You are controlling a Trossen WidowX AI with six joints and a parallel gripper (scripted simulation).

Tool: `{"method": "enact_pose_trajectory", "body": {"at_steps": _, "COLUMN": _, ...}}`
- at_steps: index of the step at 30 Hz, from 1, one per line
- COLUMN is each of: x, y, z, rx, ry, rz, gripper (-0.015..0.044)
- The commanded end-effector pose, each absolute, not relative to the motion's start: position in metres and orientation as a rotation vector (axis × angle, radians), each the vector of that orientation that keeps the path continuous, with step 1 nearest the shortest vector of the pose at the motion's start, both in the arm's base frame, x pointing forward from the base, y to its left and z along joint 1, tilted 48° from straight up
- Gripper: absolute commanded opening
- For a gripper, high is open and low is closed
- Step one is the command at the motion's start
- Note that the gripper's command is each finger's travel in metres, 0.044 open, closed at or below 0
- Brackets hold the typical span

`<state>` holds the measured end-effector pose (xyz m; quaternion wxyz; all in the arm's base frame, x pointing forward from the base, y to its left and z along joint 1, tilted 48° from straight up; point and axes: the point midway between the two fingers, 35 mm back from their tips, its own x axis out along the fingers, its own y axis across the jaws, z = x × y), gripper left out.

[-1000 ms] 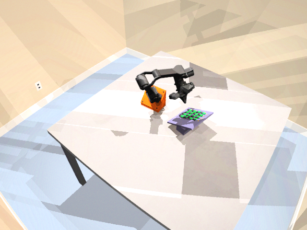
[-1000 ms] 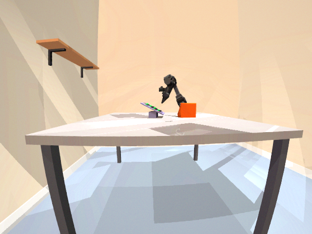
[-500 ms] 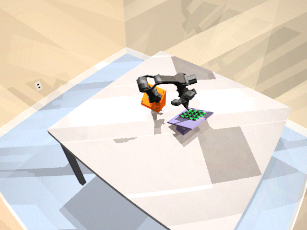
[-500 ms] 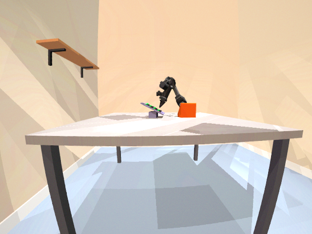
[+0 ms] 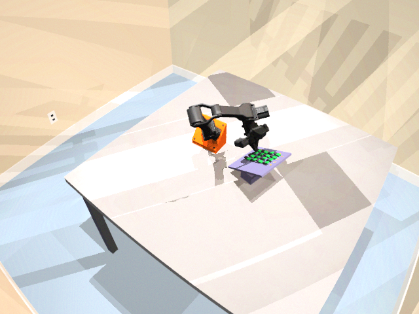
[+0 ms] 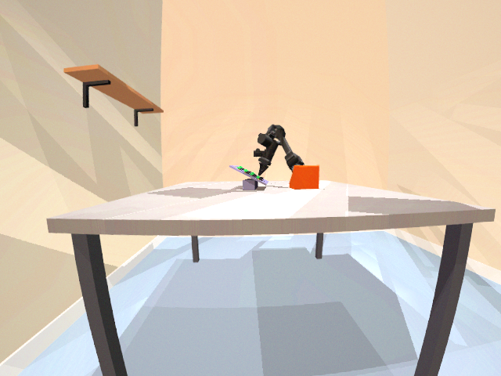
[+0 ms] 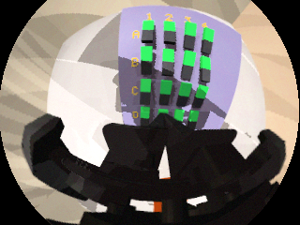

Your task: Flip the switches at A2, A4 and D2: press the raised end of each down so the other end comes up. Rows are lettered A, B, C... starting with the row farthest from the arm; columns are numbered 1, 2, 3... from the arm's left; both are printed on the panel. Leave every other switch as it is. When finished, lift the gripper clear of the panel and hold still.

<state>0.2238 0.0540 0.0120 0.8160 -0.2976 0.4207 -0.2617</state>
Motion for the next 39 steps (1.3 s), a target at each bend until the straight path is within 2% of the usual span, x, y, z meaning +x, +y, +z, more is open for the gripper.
{"method": "enact_pose_trajectory", "body": {"at_steps": 1, "x": 0.2237, "y": 0.0529, "z": 0.0118, "rx": -0.641, "ry": 0.897, "rz": -0.558, "gripper": 0.0}}
{"method": "enact_pose_trajectory", "body": {"at_steps": 39, "x": 0.2257, "y": 0.0504, "z": 0.0099, "rx": -0.641, "ry": 0.896, "rz": -0.558, "gripper": 0.0}}
